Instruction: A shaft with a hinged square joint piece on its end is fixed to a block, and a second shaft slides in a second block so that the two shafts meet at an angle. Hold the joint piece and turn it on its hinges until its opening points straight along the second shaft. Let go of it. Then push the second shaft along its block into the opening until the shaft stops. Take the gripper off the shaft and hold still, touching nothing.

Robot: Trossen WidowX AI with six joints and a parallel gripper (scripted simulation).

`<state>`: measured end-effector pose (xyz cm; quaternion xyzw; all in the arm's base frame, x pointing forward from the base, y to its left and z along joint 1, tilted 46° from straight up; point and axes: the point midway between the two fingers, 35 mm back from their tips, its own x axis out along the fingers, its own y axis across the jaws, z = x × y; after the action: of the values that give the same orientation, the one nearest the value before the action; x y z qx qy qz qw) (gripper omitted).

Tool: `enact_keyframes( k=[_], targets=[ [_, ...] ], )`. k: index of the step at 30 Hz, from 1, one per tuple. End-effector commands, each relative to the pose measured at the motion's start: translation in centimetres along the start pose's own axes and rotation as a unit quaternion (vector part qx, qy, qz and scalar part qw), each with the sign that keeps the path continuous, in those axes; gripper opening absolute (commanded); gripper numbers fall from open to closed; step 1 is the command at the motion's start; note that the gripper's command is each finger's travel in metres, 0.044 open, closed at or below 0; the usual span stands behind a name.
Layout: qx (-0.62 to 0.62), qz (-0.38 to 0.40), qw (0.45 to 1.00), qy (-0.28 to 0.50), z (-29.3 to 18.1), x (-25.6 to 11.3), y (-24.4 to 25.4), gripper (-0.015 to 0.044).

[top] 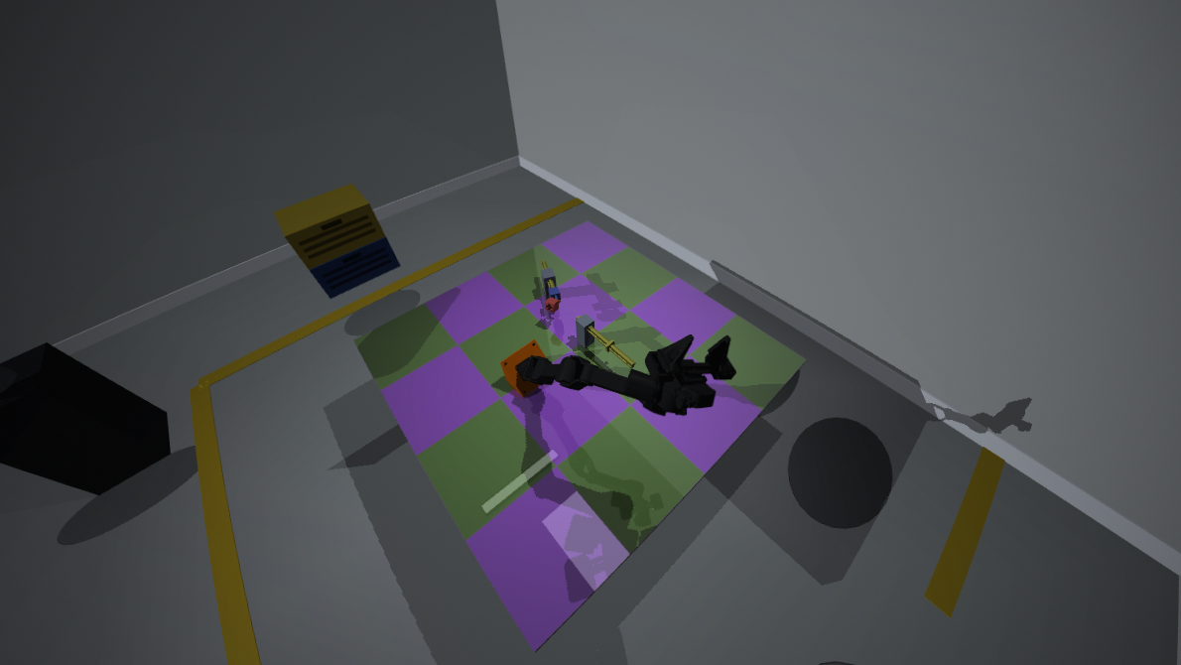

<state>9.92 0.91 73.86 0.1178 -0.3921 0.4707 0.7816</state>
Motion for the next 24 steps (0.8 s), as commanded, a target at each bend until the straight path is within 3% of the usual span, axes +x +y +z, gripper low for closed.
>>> enact_keyframes(
  k=[1,24],
  targets=[
    [0.000,0.000,1.000,0.000,0.0,0.0,0.0,0.0426],
    [0.174,-0.024,0.978,-0.112,0.0,-1.2,-6.8,0.0440]
  ],
)
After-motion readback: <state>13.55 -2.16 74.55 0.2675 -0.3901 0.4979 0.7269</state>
